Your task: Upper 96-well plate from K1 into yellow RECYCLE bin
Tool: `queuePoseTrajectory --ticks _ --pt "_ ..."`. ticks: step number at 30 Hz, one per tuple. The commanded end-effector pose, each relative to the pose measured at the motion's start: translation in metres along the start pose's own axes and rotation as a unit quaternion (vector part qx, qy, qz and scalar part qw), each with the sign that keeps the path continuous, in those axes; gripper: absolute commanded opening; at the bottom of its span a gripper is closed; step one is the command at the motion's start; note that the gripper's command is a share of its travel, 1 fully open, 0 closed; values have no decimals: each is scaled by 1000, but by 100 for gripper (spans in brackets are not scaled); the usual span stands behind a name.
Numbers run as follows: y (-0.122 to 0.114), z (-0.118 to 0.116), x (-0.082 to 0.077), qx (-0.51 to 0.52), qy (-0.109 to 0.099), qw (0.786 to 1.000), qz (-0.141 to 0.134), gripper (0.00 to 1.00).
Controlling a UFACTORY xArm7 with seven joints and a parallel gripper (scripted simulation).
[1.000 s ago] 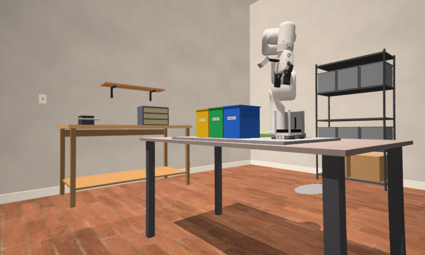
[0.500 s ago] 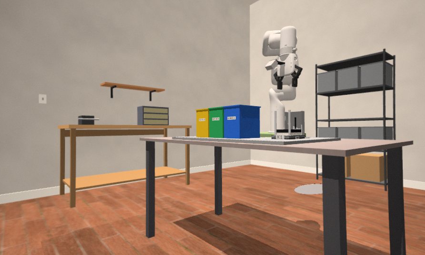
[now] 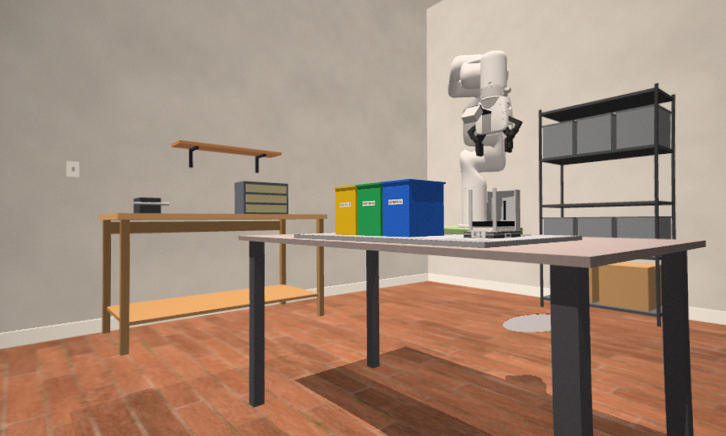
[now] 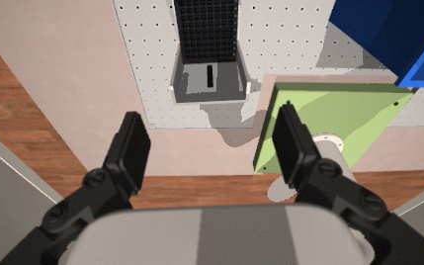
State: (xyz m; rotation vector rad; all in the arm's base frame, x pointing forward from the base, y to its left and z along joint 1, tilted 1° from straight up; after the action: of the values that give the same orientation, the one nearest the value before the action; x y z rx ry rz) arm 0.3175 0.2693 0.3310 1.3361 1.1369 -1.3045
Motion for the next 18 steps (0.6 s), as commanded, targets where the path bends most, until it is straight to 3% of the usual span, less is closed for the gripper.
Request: queuePoseTrajectory --ticks 1,18 --pt "0 -1 -2 0 2 1000 1 100" --pt "0 -1 20 0 2 1000 1 100"
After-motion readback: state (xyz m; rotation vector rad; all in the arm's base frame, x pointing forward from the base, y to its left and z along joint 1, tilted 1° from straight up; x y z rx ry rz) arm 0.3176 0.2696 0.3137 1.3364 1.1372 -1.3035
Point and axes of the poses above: the point where the finger pads meet when closed, its own x axis out along the fingers, its own z axis across the jaws, y = z × x, the point moved 9 cm from there along -x, back along the fingers, and after that the axes turned 10 degrees about x, right-handed, at the moved point
